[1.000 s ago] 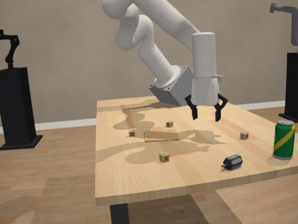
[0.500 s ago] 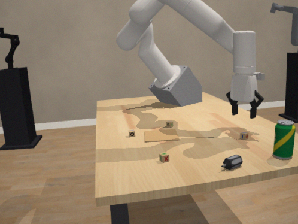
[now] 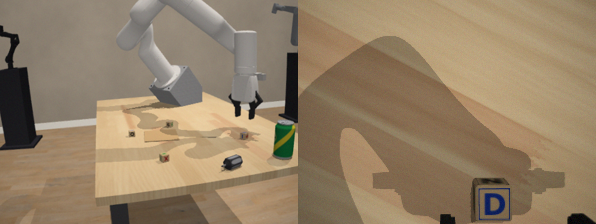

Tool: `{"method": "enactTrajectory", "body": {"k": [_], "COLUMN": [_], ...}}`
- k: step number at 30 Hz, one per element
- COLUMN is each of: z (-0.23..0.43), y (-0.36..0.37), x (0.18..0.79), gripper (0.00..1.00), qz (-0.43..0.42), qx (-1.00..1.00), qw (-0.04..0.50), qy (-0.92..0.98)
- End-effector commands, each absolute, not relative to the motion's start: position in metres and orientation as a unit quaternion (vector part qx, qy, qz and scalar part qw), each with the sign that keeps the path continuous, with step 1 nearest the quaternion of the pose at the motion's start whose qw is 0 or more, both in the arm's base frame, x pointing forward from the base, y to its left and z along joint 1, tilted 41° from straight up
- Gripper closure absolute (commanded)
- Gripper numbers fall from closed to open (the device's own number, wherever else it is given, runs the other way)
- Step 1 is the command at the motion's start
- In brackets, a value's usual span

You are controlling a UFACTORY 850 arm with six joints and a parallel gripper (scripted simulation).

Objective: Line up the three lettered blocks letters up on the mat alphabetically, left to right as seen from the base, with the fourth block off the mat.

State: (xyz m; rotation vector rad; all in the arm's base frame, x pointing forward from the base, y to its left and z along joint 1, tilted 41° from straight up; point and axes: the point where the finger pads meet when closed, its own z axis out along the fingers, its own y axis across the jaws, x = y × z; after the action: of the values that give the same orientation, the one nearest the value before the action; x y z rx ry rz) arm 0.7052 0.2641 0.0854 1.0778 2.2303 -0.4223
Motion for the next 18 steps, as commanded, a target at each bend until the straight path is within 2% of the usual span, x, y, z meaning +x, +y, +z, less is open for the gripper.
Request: {"method": "enactTrajectory", "body": {"k": [1, 18], "z": [0.0863, 0.0845], "y": [0.2651, 0.2639], "x": [0.7055, 0.7065], "gripper": [0.36, 0.36], "qz": [-0.159, -0.159], "qx": [0.408, 0.408], "qw": [0.31, 0.31], "qy": [0.844, 0.844]}}
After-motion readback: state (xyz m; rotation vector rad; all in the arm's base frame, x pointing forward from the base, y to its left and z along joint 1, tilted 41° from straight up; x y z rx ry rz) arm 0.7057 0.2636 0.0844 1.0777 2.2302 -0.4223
